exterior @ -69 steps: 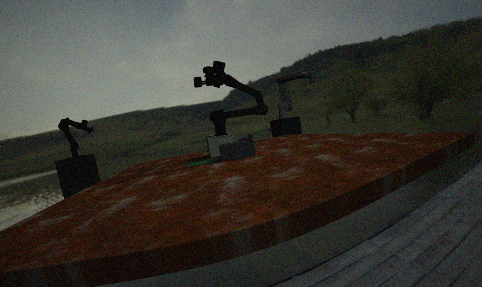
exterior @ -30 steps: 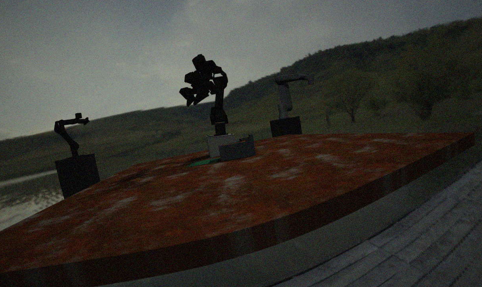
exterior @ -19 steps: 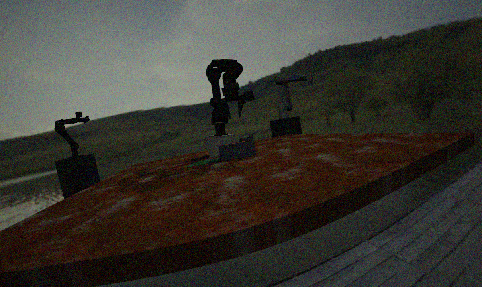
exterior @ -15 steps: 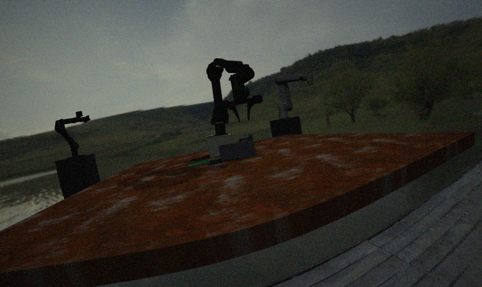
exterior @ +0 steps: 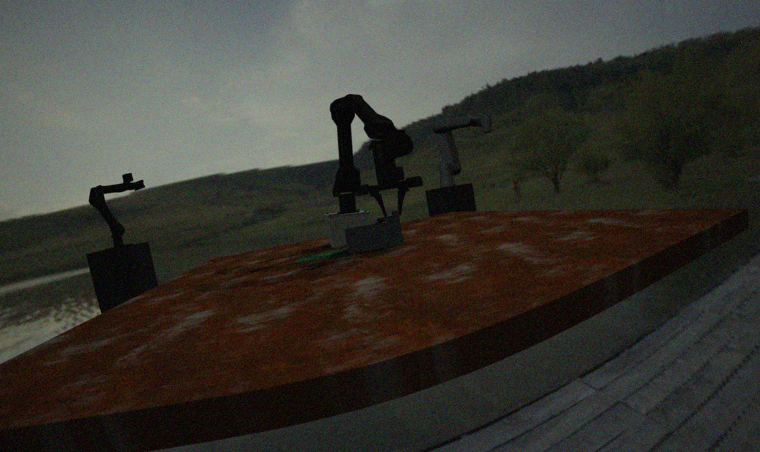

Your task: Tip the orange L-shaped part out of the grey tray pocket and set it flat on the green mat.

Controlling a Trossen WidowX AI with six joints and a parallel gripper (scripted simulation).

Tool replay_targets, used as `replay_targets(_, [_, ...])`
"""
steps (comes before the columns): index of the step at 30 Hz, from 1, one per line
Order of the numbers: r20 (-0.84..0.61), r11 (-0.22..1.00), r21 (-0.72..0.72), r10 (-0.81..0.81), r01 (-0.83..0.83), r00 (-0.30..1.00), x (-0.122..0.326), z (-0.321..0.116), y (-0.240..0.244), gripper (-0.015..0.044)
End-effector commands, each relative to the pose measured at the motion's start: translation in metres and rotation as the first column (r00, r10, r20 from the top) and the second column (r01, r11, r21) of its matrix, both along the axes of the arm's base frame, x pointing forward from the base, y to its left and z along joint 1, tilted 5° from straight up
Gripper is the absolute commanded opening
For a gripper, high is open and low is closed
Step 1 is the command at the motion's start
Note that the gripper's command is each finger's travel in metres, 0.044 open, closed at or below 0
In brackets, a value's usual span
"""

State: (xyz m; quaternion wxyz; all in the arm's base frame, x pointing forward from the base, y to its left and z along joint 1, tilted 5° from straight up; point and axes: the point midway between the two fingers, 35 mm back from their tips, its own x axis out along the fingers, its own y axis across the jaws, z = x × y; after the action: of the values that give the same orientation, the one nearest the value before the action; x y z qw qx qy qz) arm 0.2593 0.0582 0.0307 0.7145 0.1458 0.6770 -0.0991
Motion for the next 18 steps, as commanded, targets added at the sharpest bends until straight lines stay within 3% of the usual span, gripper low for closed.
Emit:
replay_targets(1, [0.017,1.0,0.007,-0.004,0.004,1.0,0.003,-0.006,0.002,0.018])
replay_targets(18, [0.017,1.0,0.007,-0.004,0.004,1.0,0.005,-0.029,0.003,0.018])
